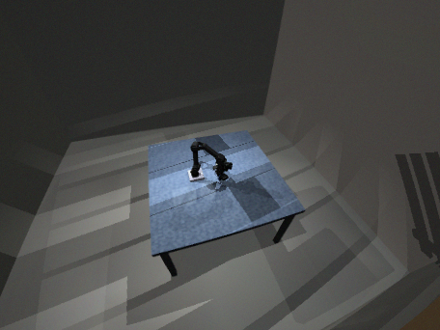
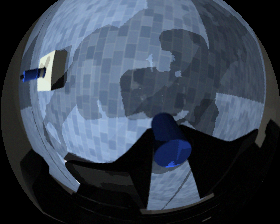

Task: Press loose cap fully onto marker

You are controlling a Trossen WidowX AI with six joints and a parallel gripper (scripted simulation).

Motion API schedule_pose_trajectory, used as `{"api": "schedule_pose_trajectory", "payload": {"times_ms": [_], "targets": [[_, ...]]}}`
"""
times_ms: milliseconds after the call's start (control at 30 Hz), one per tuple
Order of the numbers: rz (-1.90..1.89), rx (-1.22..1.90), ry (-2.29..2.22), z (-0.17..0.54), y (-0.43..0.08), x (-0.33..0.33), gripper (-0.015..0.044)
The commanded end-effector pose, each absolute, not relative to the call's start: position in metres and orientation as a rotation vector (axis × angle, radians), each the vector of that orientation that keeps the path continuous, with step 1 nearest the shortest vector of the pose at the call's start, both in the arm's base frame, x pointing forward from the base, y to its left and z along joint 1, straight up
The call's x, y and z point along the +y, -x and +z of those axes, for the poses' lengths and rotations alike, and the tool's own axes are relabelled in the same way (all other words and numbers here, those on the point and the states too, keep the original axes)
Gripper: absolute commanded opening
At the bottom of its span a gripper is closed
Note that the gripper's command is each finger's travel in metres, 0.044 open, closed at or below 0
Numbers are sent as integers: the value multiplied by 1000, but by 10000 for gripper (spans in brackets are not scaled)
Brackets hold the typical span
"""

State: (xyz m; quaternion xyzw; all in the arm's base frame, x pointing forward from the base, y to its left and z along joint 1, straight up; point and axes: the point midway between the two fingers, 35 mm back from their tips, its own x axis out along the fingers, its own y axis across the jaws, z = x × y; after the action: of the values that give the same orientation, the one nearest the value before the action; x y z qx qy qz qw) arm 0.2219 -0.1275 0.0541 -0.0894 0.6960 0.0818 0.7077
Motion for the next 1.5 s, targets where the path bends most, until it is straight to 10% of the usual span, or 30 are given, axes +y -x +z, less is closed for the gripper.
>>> {"api": "schedule_pose_trajectory", "payload": {"times_ms": [0, 1467], "targets": [[180, 1540, 204, 68, -223, -128, 0], [204, 1529, 208, 112, -272, -39, 0]]}}
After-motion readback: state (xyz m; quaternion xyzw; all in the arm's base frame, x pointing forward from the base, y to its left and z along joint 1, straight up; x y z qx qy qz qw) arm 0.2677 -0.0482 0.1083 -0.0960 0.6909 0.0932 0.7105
